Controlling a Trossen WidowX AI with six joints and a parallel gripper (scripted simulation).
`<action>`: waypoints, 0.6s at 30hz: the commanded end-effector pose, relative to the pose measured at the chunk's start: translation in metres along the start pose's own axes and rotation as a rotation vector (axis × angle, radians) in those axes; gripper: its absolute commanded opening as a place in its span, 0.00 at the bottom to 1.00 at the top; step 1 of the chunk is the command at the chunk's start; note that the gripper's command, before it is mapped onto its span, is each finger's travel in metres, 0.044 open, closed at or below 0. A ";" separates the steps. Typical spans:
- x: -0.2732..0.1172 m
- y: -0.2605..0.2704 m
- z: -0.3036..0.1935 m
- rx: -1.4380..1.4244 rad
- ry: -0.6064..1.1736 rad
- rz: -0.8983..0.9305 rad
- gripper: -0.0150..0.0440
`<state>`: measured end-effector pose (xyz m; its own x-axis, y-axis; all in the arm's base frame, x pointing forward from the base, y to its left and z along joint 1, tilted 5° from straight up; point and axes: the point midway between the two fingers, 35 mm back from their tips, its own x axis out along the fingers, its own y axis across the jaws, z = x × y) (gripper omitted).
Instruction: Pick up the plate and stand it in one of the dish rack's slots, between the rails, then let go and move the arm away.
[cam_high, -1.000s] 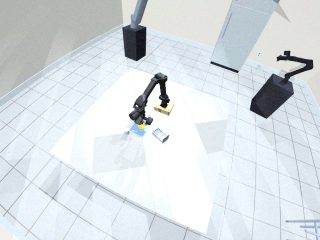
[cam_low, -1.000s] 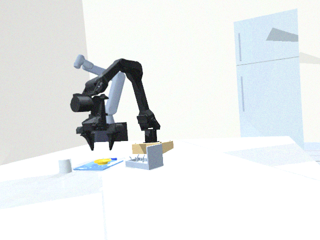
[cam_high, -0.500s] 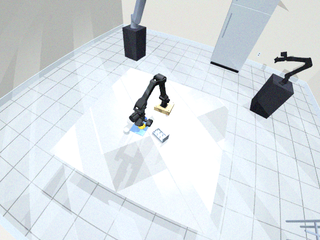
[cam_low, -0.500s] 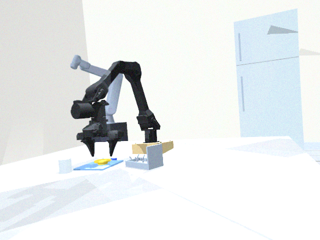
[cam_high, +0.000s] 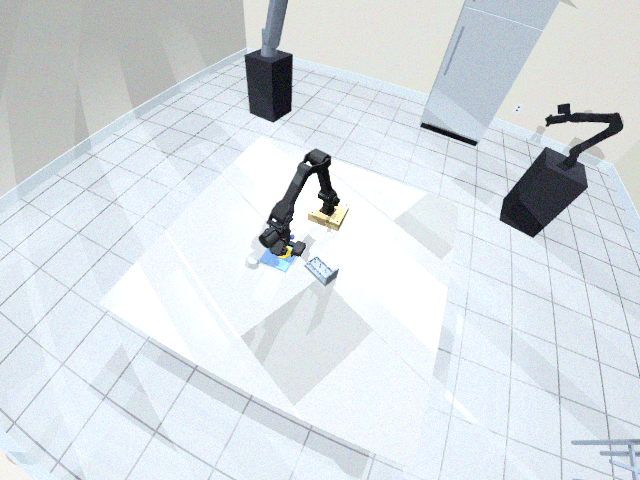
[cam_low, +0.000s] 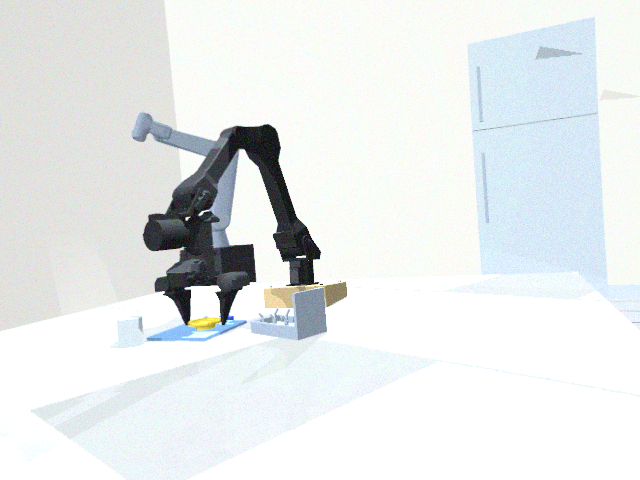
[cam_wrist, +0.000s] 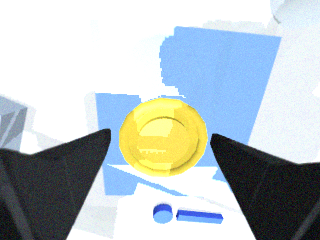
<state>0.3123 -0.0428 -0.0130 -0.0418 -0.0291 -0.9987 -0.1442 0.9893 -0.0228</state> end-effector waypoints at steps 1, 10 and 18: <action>0.004 -0.001 -0.001 -0.003 0.003 -0.005 0.92; 0.004 -0.001 -0.001 -0.003 0.003 -0.005 0.87; 0.004 -0.001 -0.001 -0.003 0.003 -0.005 0.78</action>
<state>0.3107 -0.0435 -0.0168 -0.0447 -0.0327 -0.9985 -0.1442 0.9892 -0.0260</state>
